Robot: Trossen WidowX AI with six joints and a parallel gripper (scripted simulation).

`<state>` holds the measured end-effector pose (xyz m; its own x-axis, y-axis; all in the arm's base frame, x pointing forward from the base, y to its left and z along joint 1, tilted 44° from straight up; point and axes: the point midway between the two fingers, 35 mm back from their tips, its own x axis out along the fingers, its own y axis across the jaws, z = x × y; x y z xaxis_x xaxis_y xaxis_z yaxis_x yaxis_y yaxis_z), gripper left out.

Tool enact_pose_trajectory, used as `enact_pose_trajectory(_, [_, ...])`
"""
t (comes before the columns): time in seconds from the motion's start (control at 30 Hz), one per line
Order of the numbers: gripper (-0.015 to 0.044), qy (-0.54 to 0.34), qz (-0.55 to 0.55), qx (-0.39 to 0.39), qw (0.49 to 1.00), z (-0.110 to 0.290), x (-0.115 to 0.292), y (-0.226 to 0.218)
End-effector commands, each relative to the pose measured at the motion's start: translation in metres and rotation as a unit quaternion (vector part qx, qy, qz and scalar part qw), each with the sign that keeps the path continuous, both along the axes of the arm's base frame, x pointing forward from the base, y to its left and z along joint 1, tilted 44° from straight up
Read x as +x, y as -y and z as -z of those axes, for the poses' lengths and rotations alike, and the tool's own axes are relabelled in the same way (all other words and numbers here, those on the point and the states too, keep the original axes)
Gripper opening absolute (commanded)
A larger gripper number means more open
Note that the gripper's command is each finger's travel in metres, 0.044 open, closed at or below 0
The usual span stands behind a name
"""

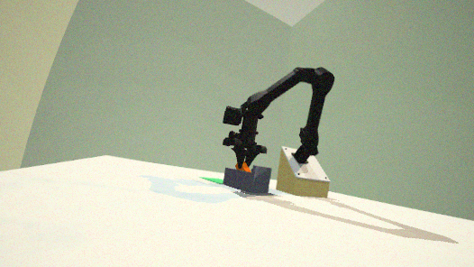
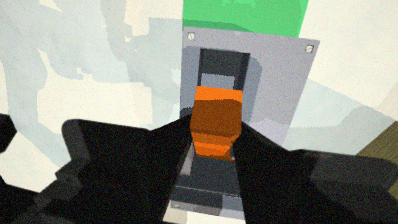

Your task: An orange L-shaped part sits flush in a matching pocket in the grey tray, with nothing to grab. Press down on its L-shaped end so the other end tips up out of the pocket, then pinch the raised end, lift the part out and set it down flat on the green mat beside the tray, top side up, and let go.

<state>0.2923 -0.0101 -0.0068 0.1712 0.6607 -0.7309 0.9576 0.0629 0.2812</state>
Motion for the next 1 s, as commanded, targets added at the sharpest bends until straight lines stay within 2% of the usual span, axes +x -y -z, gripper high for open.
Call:
enact_pose_trajectory(0.0, [0.0102,0.002,-0.001,-0.001,1.000,-0.001,0.000,0.000])
enact_pose_trajectory(0.13, [0.0000,0.002,-0.001,-0.001,1.000,-0.001,0.000,0.000])
enact_pose_trajectory(0.97, [0.0000,-0.001,0.002,0.002,1.000,-0.022,-0.006,0.021])
